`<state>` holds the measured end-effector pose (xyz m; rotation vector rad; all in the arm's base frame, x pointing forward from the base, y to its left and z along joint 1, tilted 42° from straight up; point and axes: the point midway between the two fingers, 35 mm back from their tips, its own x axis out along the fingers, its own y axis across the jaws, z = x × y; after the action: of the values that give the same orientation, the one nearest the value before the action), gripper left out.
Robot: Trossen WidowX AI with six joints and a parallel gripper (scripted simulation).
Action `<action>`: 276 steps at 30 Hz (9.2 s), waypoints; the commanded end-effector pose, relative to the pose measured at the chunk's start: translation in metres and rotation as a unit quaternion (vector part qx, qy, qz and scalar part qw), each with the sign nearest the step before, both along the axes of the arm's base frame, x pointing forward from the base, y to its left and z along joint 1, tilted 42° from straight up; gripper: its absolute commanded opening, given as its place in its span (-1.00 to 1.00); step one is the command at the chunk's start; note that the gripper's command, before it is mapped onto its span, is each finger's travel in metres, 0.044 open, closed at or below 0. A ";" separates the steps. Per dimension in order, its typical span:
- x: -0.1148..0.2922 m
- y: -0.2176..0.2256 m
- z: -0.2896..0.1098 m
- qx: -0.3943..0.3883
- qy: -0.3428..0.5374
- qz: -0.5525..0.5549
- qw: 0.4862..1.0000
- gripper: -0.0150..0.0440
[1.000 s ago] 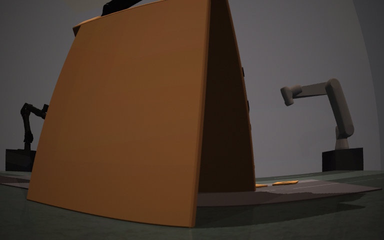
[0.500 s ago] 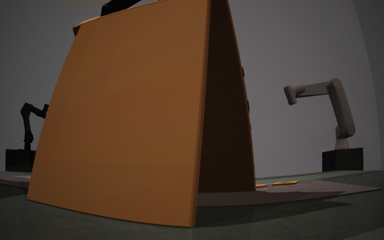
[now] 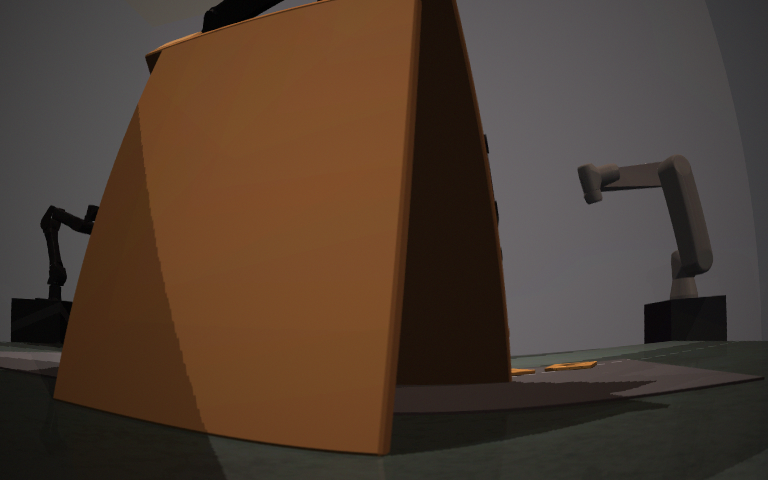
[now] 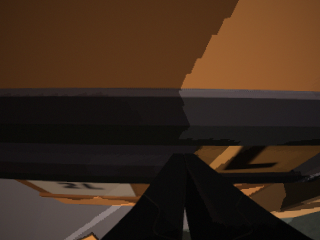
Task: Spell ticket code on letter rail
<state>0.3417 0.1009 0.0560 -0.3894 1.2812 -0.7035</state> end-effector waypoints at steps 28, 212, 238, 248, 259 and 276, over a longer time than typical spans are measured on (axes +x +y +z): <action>-0.053 0.080 0.055 -0.054 0.170 0.409 0.895 0.40; -0.067 -0.269 0.066 -0.056 0.624 0.650 0.431 -0.49; -0.038 -0.253 0.080 -0.105 0.563 0.635 0.518 -0.49; -0.019 -0.242 0.092 -0.136 0.516 0.625 0.570 -0.49; 0.011 -0.210 0.116 -0.189 0.433 0.631 0.615 -0.49; 0.053 -0.134 0.175 -0.263 0.239 0.651 0.670 -0.49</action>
<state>0.3889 -0.0478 0.2163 -1.8687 0.9581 0.3963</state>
